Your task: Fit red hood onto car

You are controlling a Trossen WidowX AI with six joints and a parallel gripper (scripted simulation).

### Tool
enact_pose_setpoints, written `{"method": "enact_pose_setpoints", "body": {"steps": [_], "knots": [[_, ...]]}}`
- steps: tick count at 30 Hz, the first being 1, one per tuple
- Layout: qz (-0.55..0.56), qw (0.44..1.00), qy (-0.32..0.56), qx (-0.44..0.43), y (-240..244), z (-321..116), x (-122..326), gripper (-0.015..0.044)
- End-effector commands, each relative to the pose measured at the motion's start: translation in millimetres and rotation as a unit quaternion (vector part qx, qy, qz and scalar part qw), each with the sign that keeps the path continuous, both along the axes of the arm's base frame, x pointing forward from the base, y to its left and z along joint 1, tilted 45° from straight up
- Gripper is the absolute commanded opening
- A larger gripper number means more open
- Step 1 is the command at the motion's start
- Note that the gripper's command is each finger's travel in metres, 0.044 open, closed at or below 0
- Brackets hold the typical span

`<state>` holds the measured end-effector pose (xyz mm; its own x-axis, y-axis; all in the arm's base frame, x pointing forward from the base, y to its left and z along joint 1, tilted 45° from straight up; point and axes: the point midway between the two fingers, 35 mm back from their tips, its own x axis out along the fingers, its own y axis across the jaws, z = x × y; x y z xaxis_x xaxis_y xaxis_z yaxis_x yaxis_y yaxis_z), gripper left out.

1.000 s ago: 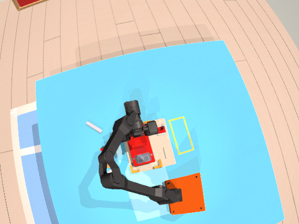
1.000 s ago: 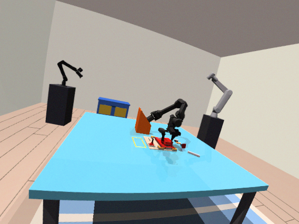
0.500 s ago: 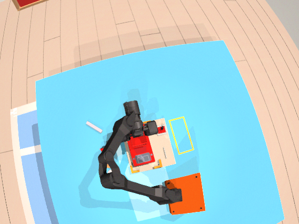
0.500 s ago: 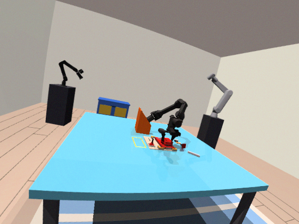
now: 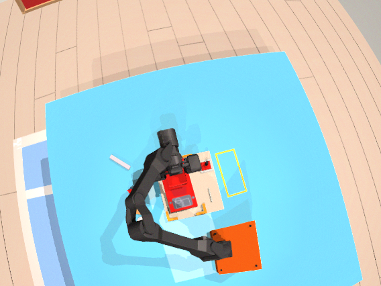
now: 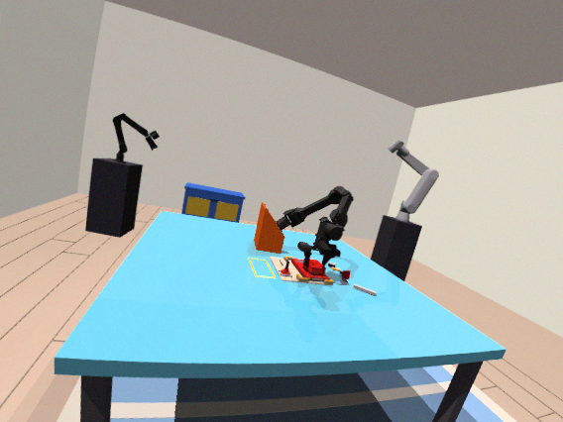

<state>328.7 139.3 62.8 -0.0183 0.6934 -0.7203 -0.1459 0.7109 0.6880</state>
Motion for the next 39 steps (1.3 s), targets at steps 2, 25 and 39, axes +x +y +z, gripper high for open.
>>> {"method": "enact_pose_setpoints", "body": {"steps": [2, 25, 39], "knots": [[0.008, 1.000, 0.005, -0.001, 6, -5, -3, 0.0000], [0.000, 1.000, -0.001, 0.000, 0, 0, 0, 0.0236], [0.002, 1.000, 0.001, 0.002, -13, 12, 2, 0.0440]]}}
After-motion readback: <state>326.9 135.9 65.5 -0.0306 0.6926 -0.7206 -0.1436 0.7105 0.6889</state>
